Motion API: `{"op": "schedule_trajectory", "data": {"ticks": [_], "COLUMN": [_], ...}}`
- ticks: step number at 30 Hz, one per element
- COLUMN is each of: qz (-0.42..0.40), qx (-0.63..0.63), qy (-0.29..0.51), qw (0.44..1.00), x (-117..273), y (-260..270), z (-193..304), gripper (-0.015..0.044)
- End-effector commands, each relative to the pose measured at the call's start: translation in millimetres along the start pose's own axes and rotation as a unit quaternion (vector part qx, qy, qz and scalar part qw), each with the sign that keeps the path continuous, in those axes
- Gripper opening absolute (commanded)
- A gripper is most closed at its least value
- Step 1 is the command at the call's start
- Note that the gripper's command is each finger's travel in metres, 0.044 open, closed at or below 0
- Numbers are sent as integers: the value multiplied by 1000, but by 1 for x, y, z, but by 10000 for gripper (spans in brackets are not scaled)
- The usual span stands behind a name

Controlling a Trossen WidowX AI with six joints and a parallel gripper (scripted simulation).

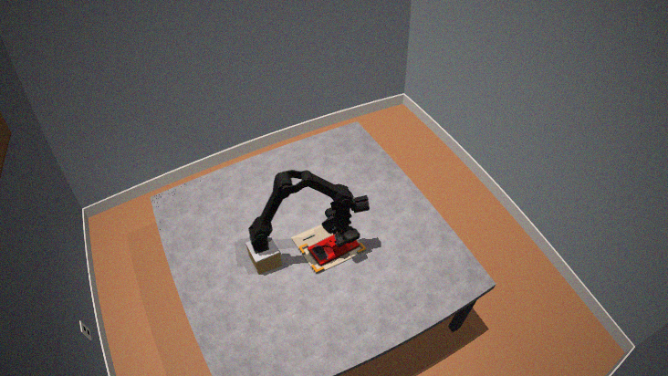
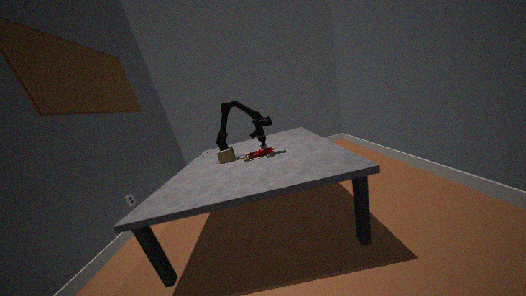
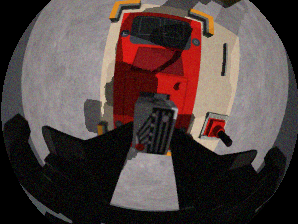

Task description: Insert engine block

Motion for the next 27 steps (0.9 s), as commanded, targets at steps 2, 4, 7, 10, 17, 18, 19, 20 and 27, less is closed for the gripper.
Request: {"op": "schedule_trajectory", "data": {"ticks": [2, 4, 7, 10, 17, 18, 19, 20, 27], "qz": [-2, -2, -2, -2, -3, -3, -3, -3, -3], "qx": [-14, -14, -14, -14, 30, 43, 55, 67, 81], "qy": [1, 1, 1, 1, 1, 1, 1, 1, 1], "qw": [1000, 1000, 1000, 1000, 1000, 999, 998, 998, 997], "x": [0, 0, 0, 0, 0, 0, 0, 0, 0], "y": [1, 1, 1, 1, 2, 2, 2, 2, 2], "z": [1, 1, 1, 1, 1, 1, 1, 1, 1], "gripper": [159, 159, 159, 159, 159, 159, 159, 159, 159]}}
Point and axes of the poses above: the point midway between the two fingers, 35 mm back from their tips, its own x axis back along the fingers, its own y axis across the jaws, z = x × y, the point moved 1 cm from there along x, back along the fingers, and after that the axes turned 5 degrees about -x, right-handed, at the moved point
